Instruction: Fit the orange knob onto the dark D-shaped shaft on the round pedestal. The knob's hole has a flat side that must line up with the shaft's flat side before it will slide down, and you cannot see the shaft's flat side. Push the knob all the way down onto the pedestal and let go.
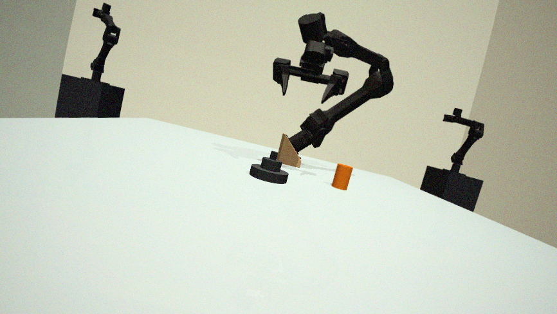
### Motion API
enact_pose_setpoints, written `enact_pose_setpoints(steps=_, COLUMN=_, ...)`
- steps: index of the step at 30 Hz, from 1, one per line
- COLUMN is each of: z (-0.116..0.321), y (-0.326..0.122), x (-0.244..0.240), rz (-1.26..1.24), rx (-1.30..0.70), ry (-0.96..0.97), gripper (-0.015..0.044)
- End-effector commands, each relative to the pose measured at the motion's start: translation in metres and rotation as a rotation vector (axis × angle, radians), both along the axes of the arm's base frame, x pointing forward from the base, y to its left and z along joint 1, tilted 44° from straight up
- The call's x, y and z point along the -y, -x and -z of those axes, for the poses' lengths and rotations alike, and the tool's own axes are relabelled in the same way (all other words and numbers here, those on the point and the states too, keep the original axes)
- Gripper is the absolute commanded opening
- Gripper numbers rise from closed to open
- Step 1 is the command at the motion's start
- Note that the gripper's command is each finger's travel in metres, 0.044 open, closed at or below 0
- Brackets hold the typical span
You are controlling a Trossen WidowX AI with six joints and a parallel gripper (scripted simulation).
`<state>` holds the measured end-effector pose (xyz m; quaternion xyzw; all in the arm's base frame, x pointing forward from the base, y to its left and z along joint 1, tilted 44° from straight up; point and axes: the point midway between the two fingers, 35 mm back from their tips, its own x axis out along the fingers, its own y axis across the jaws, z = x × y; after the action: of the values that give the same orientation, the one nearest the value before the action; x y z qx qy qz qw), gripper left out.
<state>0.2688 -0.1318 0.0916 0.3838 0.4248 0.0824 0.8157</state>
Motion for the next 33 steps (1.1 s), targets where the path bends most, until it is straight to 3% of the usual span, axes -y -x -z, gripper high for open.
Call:
enact_pose_setpoints(steps=1, z=-0.021, y=-0.003, x=-0.07, rz=-0.326, rx=-0.136, ry=-0.006, gripper=0.044)
enact_pose_setpoints(steps=11, z=-0.06, y=0.021, x=-0.147, rz=-0.698, rx=-0.289, ry=-0.01, gripper=0.044)
enact_pose_setpoints(steps=21, z=-0.06, y=0.021, x=-0.15, rz=-0.703, rx=-0.291, ry=-0.01, gripper=0.044)
enact_pose_setpoints(steps=33, z=-0.028, y=0.022, x=-0.184, rz=-0.703, rx=-0.289, ry=-0.011, gripper=0.044)
